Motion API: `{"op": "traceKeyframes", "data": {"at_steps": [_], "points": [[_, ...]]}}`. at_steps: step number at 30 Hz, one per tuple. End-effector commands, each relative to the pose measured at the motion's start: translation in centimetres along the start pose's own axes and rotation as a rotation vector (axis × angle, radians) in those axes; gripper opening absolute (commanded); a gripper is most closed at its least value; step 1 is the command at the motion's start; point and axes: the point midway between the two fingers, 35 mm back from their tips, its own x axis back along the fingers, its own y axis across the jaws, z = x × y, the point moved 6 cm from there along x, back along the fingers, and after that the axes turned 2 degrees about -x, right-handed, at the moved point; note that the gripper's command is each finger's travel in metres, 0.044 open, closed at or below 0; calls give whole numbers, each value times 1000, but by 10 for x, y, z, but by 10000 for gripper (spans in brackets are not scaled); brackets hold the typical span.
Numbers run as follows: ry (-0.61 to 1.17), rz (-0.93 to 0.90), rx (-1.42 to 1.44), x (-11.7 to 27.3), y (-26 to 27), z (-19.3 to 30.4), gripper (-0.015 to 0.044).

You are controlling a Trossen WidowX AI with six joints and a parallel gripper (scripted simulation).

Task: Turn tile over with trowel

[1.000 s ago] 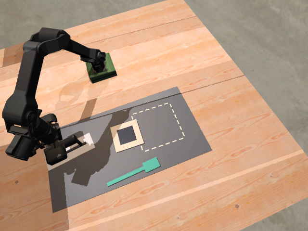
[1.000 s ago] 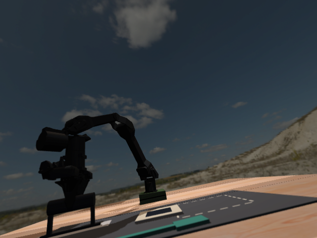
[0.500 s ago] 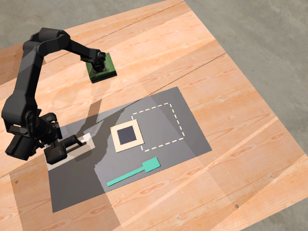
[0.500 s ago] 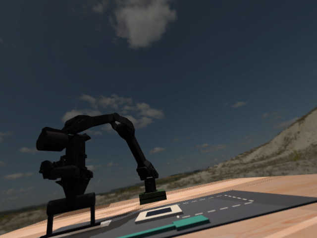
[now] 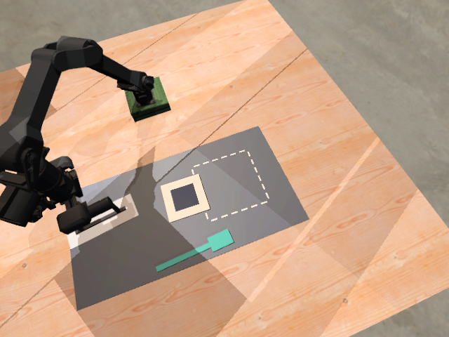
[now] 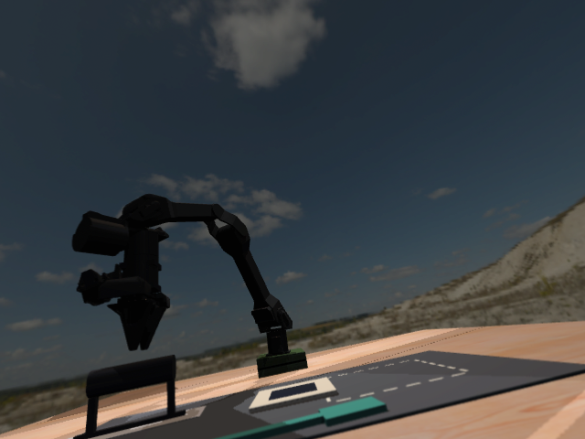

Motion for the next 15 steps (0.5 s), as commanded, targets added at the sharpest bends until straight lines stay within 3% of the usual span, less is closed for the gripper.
{"op": "traceKeyframes", "data": {"at_steps": [1, 15], "points": [[1, -3, 118, 2, 0, 0, 270], [0, -3, 604, 2, 0, -1, 270]]}}
